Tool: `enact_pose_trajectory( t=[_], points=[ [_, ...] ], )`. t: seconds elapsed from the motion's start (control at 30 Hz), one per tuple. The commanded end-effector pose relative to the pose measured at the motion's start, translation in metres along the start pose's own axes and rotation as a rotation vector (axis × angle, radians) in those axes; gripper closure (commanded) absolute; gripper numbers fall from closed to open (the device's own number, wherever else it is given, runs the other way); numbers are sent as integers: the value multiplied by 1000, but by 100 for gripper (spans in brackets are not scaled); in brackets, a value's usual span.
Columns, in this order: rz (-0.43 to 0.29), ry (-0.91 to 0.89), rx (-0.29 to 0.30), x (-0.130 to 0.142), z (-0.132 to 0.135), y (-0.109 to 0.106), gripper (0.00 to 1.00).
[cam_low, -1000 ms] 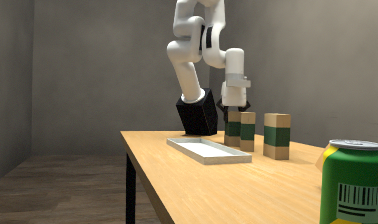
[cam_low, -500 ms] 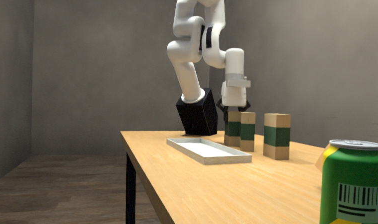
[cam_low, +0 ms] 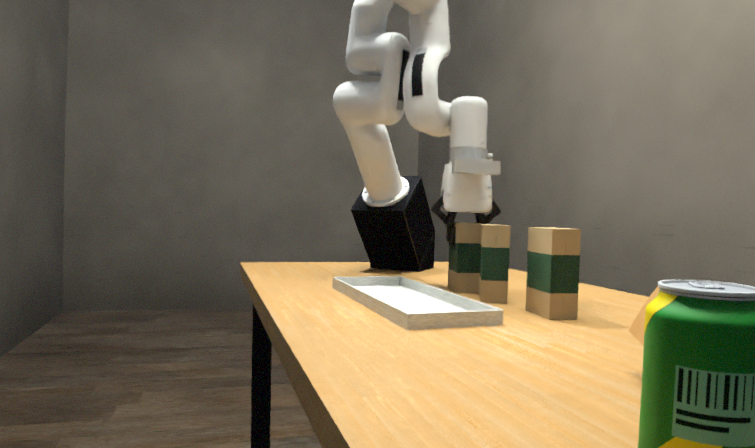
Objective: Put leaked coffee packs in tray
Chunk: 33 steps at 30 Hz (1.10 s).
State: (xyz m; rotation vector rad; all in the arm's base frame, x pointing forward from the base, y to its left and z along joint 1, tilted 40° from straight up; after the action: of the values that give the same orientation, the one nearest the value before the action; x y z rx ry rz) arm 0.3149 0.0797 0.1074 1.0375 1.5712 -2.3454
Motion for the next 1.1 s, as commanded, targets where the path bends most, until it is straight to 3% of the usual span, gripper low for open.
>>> enact_pose_trajectory(
  t=[0.0,0.27,0.3,1.07],
  points=[
    [1,0,-2,0,-1,0,76],
    [1,0,-2,0,-1,0,76],
    [1,0,-2,0,-1,0,16],
    [1,0,-2,0,-1,0,16]
  ],
)
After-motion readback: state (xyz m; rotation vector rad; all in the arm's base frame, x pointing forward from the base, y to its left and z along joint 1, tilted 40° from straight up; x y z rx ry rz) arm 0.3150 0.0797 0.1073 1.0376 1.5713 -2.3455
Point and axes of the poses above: the point where the finger pads meet when closed, its own y axis out along the fingers, its own z axis across the jaws, x = y × z, the point moved 7 cm from there along -y, back along the fingers, and after that the axes turned 11 degrees about y, right-handed, at the moved point
